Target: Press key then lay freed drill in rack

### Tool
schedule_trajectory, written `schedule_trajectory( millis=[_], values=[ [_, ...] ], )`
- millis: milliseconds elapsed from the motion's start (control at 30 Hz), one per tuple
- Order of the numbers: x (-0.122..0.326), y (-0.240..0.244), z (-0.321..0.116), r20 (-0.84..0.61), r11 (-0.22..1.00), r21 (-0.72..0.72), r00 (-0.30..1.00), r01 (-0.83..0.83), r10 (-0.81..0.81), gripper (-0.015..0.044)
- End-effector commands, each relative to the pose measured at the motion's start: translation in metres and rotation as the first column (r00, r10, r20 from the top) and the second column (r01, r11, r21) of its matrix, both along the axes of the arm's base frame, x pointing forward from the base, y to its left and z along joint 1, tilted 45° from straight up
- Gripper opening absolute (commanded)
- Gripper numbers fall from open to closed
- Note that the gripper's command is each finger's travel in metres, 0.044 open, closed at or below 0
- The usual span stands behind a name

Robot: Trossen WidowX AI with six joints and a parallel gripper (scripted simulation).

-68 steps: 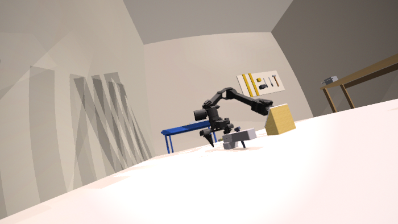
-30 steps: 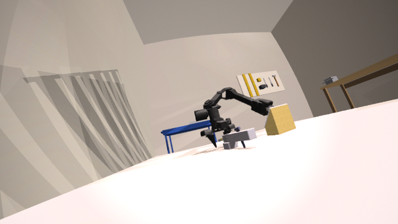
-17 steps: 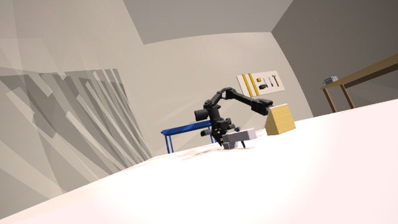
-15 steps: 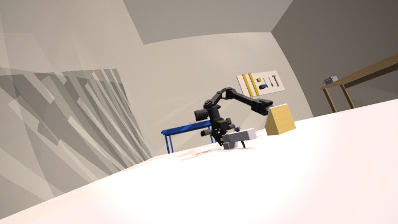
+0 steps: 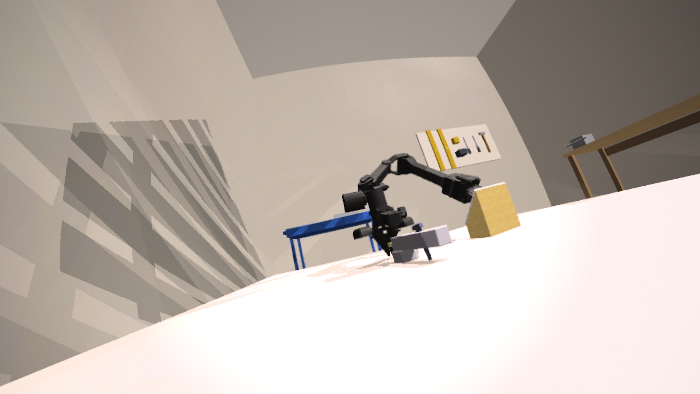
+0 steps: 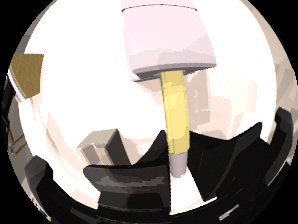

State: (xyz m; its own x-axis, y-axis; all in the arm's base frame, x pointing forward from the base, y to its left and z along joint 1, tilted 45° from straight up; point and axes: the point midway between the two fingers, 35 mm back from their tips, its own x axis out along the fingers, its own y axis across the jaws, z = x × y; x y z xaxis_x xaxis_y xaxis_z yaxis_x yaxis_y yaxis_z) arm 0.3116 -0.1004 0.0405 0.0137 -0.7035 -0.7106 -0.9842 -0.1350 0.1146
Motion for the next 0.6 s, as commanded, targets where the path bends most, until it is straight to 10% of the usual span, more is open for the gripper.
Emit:
schedule_trajectory(
  millis=[0, 567],
  values=[
    [0.000, 0.001, 0.001, 0.002, 1.000, 0.001, 1.000, 0.001, -0.001, 0.0000],
    [0.005, -0.012, 0.014, 0.002, 1.000, 0.001, 1.000, 0.001, -0.001, 0.0000]
  ],
)
